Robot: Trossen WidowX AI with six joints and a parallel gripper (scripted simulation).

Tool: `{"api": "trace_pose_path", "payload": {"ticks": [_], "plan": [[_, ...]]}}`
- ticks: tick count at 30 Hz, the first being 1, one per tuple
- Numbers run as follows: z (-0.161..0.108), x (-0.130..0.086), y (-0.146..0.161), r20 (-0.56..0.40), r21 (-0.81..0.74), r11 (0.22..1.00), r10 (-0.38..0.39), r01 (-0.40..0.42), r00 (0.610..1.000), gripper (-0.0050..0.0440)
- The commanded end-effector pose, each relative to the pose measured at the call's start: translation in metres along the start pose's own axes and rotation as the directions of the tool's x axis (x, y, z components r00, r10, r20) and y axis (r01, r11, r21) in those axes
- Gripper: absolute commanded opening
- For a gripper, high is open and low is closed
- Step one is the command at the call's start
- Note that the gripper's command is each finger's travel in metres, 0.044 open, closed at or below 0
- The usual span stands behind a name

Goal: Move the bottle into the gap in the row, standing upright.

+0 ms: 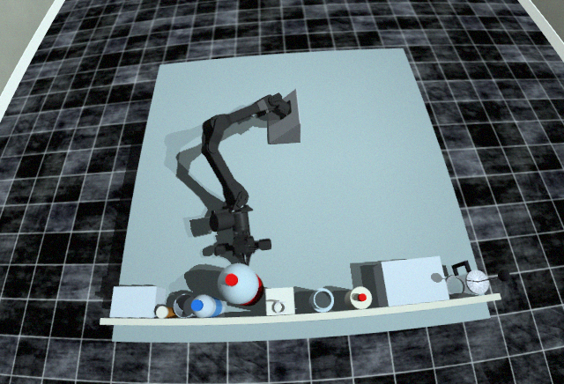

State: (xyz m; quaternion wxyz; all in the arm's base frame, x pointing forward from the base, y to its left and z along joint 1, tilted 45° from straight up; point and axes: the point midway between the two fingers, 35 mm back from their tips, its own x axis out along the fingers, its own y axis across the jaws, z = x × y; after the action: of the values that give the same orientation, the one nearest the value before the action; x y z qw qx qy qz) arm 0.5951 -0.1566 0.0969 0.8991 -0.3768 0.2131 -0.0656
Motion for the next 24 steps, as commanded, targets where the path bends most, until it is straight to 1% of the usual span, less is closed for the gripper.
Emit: {"api": "trace_pose_path", "payload": {"ticks": [1,24], "plan": [[0.0113,0.0005,-0.0047,0.018,0.004,1.0,-0.012,0.012,1.0,-0.005],[0.0151,0.0091,-0.0047,0.017,0.004,1.0,-0.012,0.012,1.0,-0.005]]}}
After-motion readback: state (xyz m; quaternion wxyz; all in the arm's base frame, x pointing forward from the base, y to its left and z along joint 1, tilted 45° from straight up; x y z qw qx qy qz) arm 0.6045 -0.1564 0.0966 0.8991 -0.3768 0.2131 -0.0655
